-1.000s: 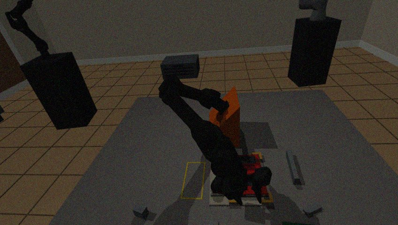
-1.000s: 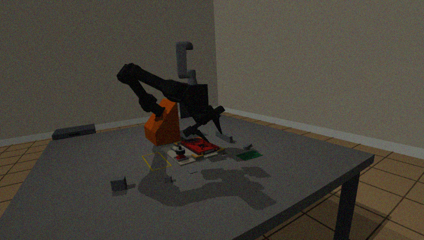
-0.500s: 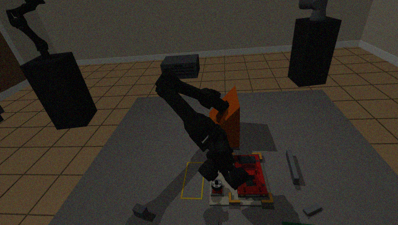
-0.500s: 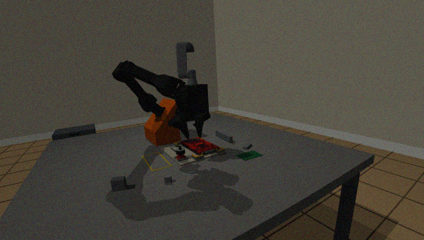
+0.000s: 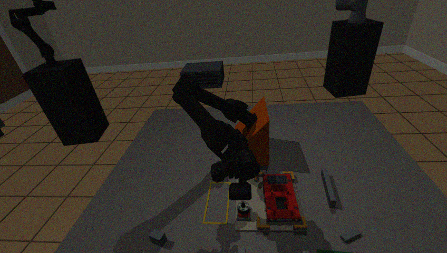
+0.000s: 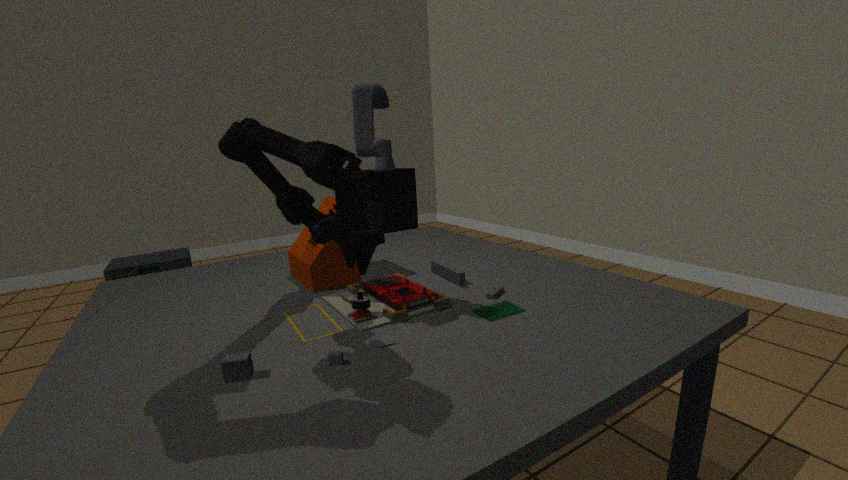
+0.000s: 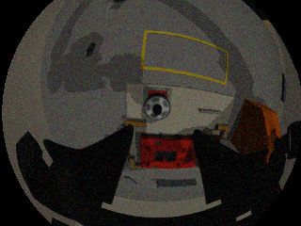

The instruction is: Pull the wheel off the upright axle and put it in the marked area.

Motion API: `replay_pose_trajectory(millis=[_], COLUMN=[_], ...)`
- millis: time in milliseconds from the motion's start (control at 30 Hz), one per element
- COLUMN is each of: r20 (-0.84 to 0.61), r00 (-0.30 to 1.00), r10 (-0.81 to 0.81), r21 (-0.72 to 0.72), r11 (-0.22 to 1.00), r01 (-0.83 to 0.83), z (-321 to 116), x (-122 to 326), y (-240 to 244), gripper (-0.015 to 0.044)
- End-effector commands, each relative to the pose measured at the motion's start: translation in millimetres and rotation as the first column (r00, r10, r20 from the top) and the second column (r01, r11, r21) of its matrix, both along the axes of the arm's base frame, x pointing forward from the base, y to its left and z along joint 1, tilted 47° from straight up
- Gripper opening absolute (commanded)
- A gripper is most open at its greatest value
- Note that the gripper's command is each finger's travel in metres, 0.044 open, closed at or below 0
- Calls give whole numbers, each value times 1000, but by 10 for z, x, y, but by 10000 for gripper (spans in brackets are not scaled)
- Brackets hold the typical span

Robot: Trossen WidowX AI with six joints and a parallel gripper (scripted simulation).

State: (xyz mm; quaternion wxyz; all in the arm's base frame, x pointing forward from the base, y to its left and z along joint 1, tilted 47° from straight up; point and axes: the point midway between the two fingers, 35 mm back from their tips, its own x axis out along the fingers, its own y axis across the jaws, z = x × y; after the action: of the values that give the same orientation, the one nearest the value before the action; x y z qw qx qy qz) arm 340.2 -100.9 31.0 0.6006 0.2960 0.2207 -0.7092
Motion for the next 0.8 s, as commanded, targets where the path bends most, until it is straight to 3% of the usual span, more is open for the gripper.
replay_pose_trajectory(millis=[0, 533, 767], r20=[10, 9, 4], r00=[1000, 1000, 1000], r10=[-10, -10, -24], r21=[-9, -12, -6], r11=[1000, 1000, 1000], r01=[10, 10, 24], z=[11, -491, -477], x=[44, -13, -38], y=[-6, -552, -539], gripper=[300, 300, 253])
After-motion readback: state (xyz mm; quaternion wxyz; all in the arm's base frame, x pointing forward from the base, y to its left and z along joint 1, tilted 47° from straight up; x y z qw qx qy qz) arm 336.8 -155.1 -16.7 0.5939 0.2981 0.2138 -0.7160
